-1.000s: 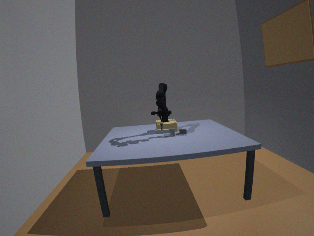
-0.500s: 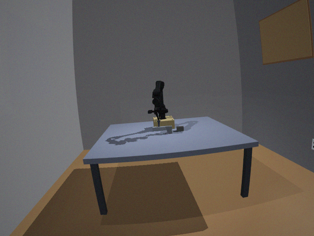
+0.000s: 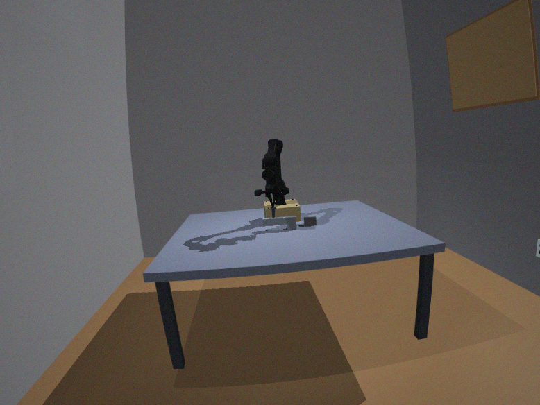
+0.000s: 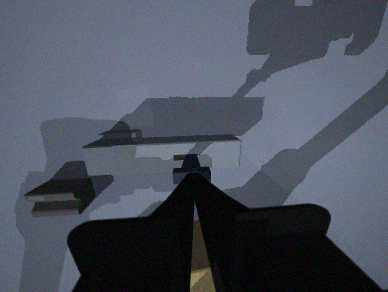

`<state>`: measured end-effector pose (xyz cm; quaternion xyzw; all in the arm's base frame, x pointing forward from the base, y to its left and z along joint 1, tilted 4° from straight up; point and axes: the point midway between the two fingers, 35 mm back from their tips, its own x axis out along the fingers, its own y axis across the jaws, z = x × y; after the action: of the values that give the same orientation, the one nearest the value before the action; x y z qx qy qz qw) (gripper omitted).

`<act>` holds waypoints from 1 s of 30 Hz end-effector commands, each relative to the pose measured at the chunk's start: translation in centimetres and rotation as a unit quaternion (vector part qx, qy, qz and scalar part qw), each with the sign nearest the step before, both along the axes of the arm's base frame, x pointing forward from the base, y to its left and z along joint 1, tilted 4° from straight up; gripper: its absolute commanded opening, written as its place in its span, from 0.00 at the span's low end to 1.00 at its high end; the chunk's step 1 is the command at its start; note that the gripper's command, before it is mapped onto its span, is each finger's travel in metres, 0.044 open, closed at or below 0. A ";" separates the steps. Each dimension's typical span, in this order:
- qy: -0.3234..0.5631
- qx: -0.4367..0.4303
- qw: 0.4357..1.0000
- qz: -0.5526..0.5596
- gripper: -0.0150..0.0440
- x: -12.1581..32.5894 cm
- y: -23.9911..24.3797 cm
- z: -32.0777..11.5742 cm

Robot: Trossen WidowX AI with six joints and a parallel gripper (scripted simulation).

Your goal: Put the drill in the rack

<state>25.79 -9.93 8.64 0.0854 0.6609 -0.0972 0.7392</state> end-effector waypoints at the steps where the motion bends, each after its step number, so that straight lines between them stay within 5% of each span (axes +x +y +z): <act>1: 0.006 0.003 1.000 -0.003 0.25 -0.1 0.1 -0.7; 30: 0.007 0.003 1.000 -0.003 0.25 -0.5 0.3 -1.9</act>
<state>25.68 -9.88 8.19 0.0846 0.6540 -0.0999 0.7451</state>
